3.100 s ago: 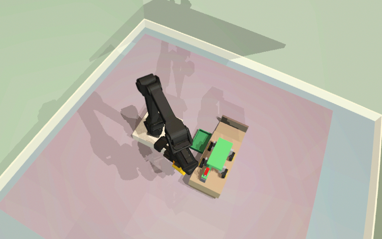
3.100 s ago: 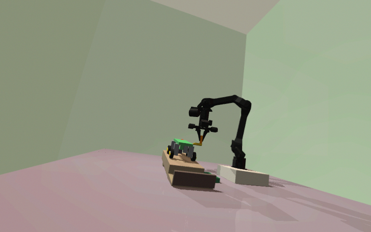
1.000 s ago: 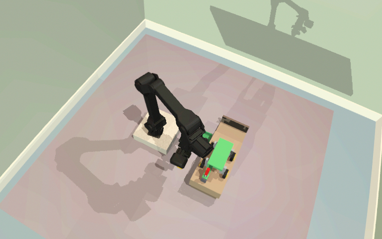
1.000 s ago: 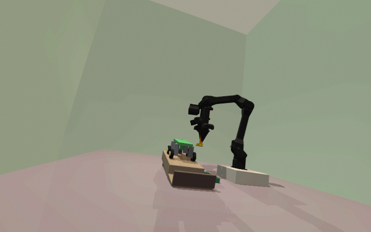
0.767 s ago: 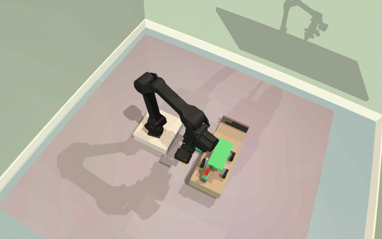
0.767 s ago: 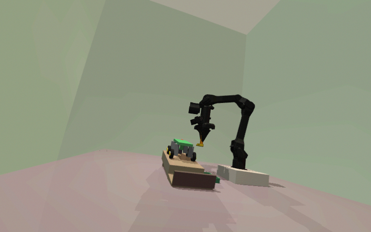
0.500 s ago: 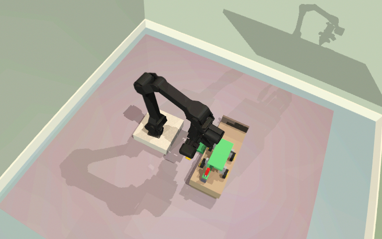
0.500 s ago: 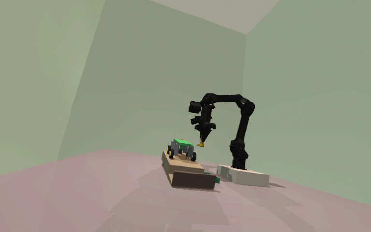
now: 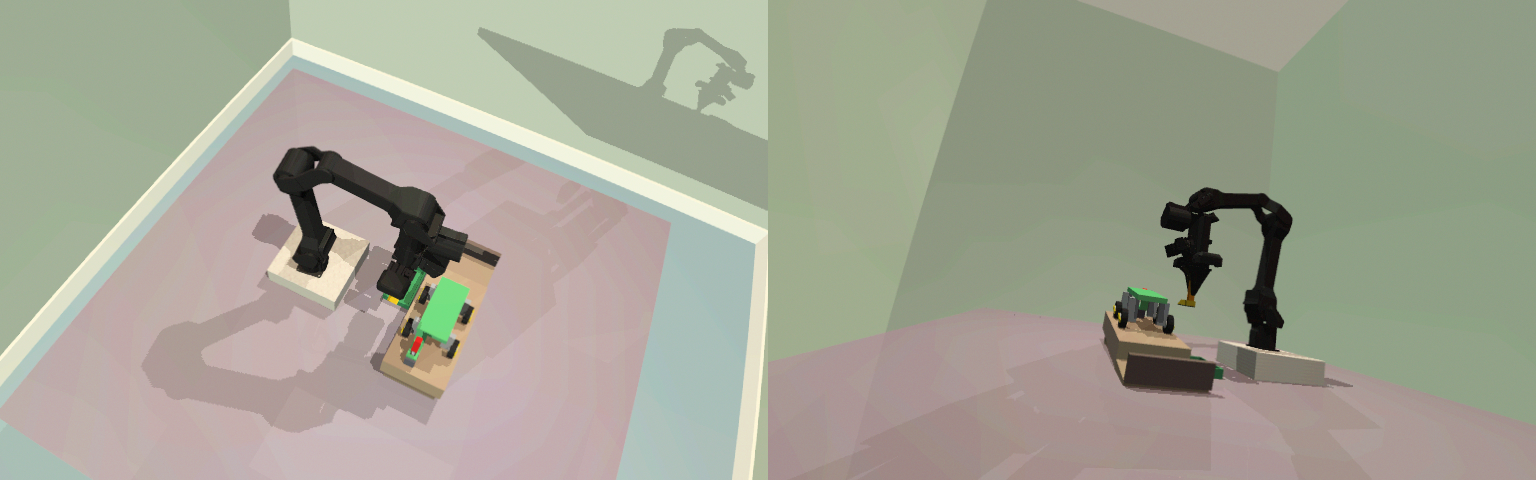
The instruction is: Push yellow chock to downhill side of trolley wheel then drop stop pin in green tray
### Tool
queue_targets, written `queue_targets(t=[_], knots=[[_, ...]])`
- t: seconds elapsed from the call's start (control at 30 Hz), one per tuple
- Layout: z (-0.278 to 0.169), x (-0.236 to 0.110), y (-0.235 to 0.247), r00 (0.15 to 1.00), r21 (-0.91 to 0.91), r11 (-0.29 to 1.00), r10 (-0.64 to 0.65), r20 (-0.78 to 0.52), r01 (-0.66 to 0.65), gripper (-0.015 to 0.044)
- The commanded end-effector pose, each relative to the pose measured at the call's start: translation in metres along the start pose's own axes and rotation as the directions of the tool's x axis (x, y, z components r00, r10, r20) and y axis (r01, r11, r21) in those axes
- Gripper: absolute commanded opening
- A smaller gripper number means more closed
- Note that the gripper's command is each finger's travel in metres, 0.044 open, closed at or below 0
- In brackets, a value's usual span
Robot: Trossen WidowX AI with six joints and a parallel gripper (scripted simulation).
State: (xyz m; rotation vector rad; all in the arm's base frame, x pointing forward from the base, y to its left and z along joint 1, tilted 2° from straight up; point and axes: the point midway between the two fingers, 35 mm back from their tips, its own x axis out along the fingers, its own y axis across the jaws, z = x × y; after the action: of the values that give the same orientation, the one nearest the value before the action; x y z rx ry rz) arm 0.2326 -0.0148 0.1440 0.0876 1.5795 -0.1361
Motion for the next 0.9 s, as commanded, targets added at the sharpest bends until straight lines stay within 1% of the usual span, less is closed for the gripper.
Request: queue_targets(t=[0.0, 0.87], knots=[[0.004, 0.001, 0.016, 1.000, 0.003, 1.000, 0.005, 0.003, -0.005, 0.0000], [0.023, 0.009, 0.115, 1.000, 0.002, 1.000, 0.014, 0.004, -0.014, 0.0000]])
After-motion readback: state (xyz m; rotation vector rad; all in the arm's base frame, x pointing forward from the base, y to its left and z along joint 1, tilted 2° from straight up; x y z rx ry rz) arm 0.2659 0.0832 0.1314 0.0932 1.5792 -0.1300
